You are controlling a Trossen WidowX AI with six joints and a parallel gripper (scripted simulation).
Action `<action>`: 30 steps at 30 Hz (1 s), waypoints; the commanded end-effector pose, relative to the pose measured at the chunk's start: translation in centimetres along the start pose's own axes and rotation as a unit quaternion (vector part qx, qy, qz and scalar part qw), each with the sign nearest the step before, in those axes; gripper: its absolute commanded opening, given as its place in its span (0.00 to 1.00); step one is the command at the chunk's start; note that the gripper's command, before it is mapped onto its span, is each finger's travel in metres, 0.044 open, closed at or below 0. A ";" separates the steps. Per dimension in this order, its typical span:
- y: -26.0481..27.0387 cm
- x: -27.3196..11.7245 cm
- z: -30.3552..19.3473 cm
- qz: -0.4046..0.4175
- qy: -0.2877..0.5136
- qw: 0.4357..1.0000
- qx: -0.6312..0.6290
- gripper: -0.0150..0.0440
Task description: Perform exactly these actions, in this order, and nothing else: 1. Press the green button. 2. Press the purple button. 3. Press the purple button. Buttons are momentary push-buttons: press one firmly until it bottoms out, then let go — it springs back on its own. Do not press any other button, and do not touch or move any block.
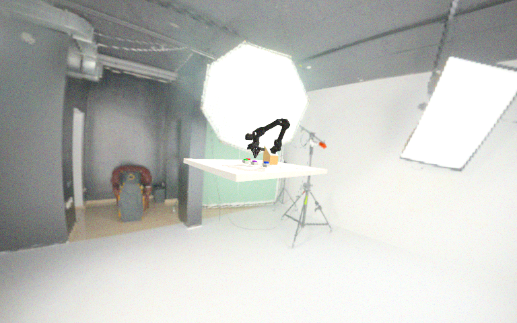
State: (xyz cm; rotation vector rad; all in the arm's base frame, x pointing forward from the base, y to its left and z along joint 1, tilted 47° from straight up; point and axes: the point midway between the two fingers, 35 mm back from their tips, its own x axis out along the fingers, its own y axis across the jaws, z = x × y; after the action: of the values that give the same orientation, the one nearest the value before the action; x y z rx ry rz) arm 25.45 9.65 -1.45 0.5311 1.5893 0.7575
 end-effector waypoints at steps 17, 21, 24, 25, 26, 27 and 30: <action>0.0 2.9 0.1 -0.001 -0.001 1.000 -0.001 0.29; 0.0 3.0 0.1 -0.001 -0.001 1.000 -0.001 0.29; 0.0 3.0 0.1 -0.001 -0.001 1.000 -0.001 0.29; 0.0 3.0 0.1 -0.001 -0.001 1.000 -0.001 0.29; 0.0 3.0 0.1 -0.001 -0.001 1.000 -0.001 0.29; 0.0 3.0 0.1 -0.001 -0.001 1.000 -0.001 0.29; 0.0 3.0 0.1 -0.001 -0.001 1.000 -0.001 0.29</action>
State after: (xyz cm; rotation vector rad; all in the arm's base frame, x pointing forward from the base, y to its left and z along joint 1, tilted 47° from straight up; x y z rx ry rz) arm 25.41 11.75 -3.36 0.5191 1.5768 0.7602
